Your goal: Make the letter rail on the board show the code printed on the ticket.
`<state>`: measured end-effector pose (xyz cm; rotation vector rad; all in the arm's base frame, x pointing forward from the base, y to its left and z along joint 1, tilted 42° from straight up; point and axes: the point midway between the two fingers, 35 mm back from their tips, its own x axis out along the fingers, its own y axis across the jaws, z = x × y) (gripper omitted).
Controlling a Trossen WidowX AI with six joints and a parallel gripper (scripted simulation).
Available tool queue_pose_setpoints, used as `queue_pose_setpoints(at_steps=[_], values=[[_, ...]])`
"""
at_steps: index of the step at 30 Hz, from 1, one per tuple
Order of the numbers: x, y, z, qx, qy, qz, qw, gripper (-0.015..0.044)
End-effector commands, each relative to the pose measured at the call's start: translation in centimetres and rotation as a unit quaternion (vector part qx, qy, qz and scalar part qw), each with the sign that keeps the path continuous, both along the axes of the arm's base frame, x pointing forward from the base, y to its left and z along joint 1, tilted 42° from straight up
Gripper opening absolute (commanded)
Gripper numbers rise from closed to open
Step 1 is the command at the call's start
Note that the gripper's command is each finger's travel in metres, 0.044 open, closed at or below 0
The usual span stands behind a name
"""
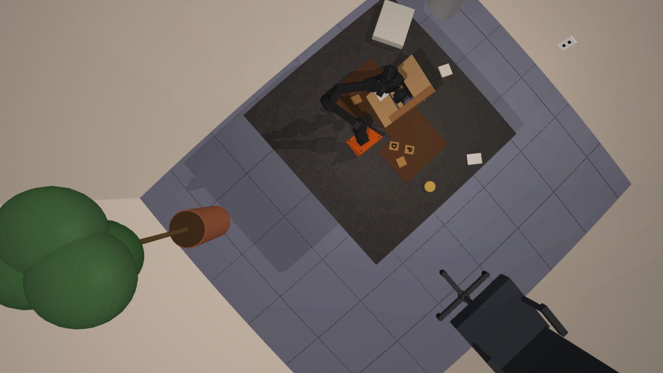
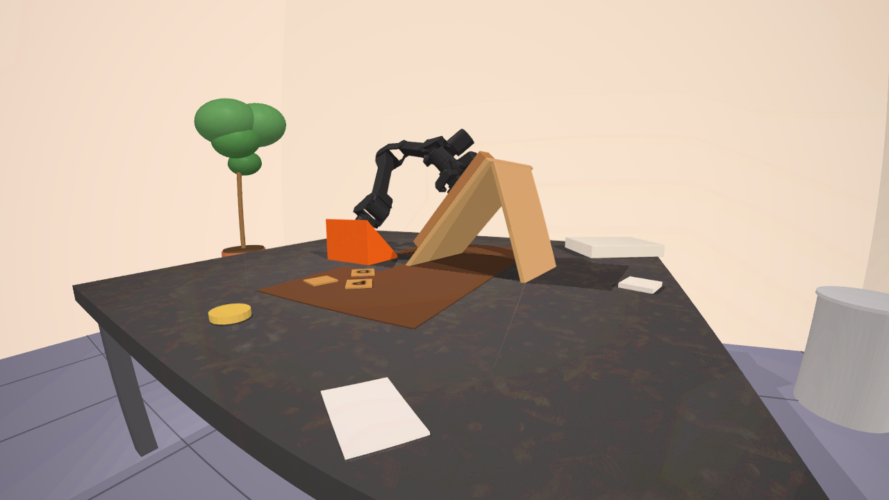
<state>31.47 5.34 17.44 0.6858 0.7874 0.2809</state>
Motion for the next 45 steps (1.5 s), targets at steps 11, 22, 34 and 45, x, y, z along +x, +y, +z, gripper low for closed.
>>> queue_pose_setpoints(at_steps=[11,22,34,45], values=[[0.0,-0.7,-0.6,-0.001,-0.001,0.002,1.0,0.0],[0.0,-1.2,-1.1,-0.001,-0.001,0.002,1.0,0.0],[0.0,-1.8,-1.7,-0.001,-0.001,0.002,1.0,0.0],[0.0,-2.4,-2.2,-0.001,-0.001,0.002,1.0,0.0]])
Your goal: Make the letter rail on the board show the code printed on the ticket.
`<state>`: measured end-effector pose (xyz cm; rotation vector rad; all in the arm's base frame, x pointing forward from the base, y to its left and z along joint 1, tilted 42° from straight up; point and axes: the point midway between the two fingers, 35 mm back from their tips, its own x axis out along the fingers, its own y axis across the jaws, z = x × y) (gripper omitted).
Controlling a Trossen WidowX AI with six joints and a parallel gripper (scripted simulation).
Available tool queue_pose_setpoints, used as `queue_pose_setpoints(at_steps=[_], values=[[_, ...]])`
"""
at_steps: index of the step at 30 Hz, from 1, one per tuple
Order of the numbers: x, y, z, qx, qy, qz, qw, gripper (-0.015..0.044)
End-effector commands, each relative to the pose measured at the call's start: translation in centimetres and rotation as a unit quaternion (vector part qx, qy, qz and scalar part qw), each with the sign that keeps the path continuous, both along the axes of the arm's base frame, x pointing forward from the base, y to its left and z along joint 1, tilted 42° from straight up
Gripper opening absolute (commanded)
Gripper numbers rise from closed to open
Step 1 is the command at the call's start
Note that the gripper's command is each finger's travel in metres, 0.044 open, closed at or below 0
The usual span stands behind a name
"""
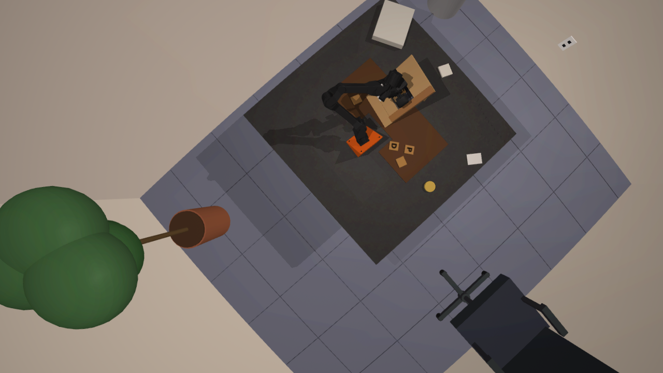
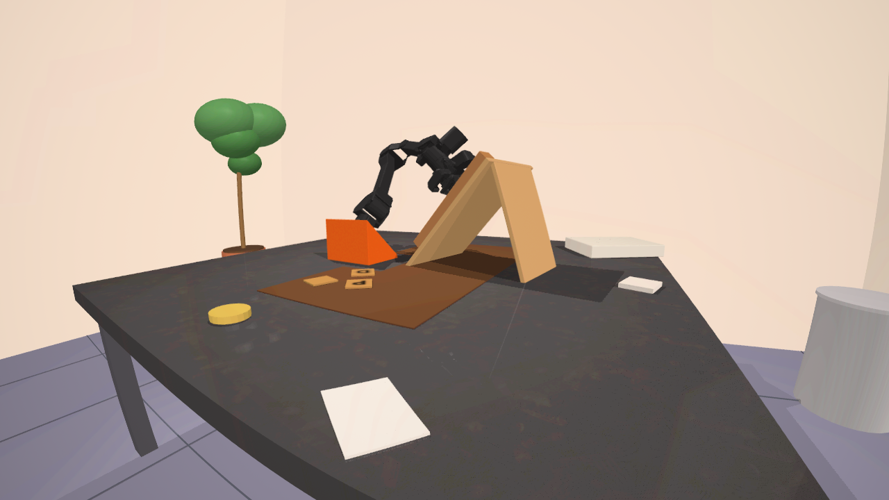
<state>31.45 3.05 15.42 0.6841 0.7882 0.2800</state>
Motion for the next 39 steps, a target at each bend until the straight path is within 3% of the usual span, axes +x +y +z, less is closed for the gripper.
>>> queue_pose_setpoints(at_steps=[1,39], values=[[0.0,-0.2,-0.2,0.0,-0.001,0.002,1.0,0.0],[0.0,-2.2,-2.0,-0.001,-0.001,0.002,1.0,0.0]])
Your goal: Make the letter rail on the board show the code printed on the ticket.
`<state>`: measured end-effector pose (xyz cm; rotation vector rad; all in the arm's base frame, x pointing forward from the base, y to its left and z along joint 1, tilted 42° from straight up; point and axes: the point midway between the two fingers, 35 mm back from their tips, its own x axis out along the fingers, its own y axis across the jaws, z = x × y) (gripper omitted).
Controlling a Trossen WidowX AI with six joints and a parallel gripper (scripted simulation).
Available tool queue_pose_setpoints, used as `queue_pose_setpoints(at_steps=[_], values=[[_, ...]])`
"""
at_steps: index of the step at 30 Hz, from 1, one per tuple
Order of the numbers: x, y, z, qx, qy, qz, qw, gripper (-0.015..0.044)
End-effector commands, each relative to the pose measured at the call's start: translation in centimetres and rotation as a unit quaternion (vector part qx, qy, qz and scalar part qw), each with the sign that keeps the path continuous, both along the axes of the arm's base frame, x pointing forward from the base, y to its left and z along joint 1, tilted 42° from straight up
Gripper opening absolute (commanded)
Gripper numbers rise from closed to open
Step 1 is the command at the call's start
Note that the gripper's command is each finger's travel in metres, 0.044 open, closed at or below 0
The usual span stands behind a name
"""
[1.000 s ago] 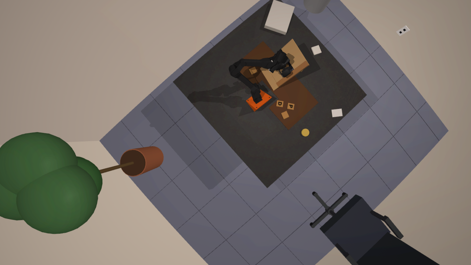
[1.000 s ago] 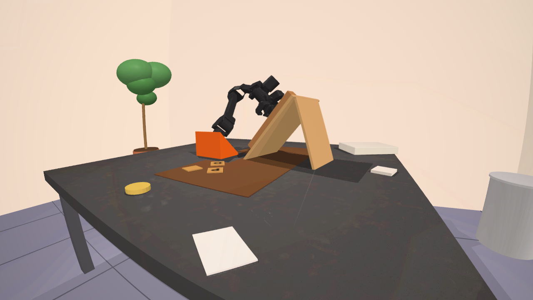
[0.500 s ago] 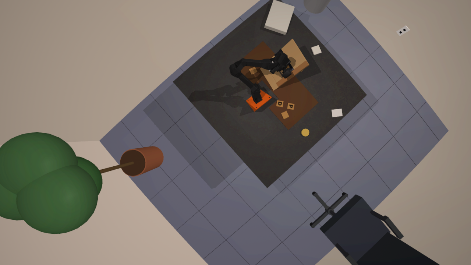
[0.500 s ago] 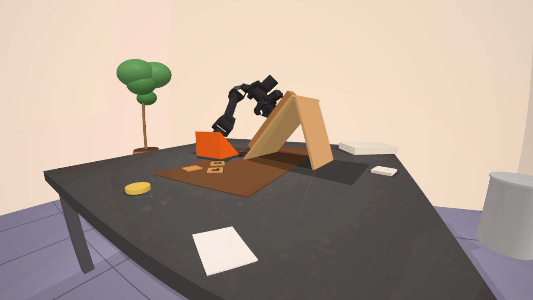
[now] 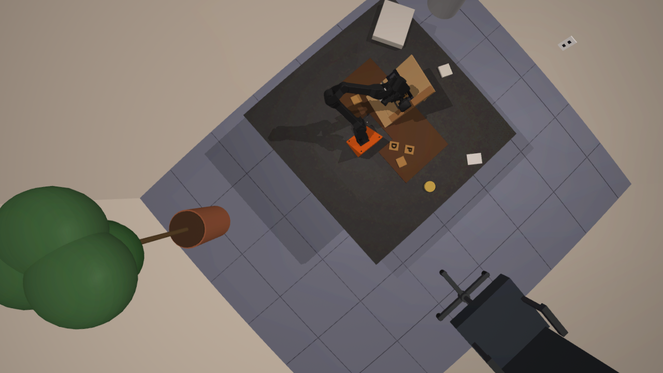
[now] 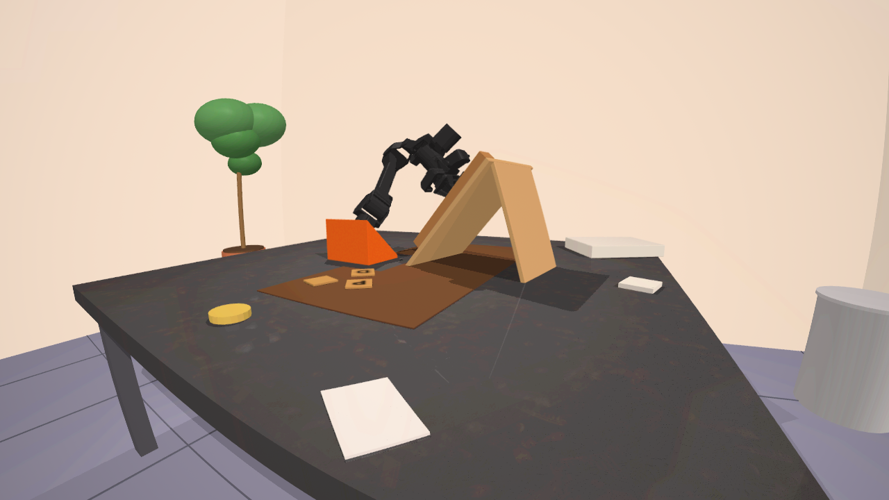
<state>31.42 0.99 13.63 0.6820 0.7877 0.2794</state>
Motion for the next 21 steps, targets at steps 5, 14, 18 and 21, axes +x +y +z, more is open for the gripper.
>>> queue_pose_setpoints(at_steps=[5,14,18,21], values=[[0.0,-0.19,-0.18,0.0,0.0,0.0,1.0,0.0026],[-0.16,-0.3,-0.08,0.0,0.0,0.002,1.0,0.0263],[-0.61,-0.61,0.29,0.0,0.0,0.002,1.0,0.0295],[-0.88,-0.81,0.57,0.0,0.0,0.002,1.0,0.0295]])
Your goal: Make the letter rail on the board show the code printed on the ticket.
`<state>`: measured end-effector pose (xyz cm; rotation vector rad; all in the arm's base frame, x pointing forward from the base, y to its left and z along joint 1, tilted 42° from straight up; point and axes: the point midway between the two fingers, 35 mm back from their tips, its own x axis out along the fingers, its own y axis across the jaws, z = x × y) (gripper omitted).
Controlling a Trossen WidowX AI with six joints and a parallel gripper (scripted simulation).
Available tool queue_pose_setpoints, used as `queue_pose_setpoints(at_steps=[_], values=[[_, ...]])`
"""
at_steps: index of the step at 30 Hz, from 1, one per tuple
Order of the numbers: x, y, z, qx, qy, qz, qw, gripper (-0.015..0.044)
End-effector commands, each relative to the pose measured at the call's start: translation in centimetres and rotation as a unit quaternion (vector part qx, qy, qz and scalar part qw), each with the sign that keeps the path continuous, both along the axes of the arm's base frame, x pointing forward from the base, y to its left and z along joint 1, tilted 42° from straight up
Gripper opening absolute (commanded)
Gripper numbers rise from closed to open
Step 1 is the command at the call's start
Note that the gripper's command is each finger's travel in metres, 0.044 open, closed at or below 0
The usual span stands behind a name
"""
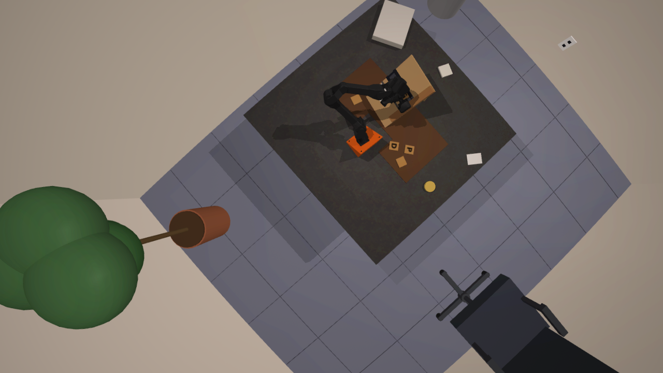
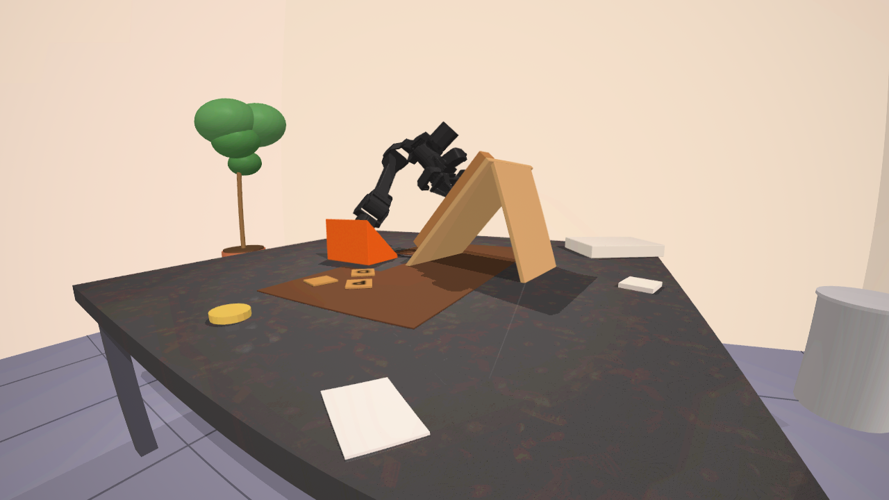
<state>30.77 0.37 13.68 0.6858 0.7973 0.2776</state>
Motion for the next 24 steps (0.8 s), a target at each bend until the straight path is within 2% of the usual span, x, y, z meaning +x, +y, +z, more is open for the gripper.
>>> queue_pose_setpoints(at_steps=[1,24], values=[[-0.3,-0.3,0.6,-0.001,-0.005,0.002,1.0,0.0295],[-1.5,-1.3,1.1,-0.002,-0.004,0.002,1.0,0.0295]])
